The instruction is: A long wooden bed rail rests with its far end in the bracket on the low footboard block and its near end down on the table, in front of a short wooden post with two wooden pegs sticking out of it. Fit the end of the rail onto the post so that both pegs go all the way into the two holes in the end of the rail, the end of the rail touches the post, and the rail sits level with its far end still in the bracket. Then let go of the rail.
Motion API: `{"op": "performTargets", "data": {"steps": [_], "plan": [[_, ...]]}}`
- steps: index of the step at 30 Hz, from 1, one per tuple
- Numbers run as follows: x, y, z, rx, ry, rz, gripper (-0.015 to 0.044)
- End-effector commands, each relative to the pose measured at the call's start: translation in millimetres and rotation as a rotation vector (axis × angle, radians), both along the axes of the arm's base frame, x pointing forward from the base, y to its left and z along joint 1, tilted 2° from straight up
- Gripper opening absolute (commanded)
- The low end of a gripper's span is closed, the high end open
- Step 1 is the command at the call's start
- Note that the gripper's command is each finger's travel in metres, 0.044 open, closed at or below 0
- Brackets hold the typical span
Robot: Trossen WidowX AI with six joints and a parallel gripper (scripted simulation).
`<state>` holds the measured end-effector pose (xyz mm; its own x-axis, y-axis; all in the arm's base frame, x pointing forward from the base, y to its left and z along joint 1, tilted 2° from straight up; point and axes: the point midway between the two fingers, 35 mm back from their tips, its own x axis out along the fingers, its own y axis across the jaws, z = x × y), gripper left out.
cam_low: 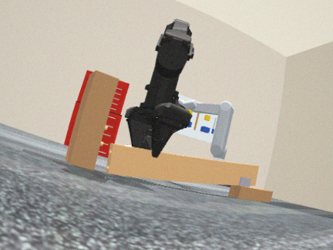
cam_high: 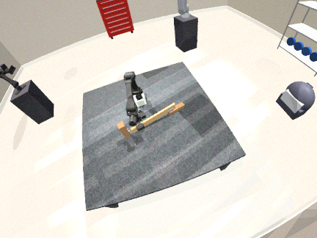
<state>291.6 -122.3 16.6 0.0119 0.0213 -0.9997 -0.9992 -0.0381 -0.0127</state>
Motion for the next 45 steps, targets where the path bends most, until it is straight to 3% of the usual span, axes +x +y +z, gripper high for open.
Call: {"op": "performTargets", "data": {"steps": [1,22,36,45], "plan": [[-1,1,-7,0.005,0.004,0.004,0.044],[-3,3,-38,0.006,0.004,0.004,0.044],[-3,3,-38,0.006,0.004,0.004,0.0072],[-3,3,-38,0.006,0.004,0.004,0.0]]}}
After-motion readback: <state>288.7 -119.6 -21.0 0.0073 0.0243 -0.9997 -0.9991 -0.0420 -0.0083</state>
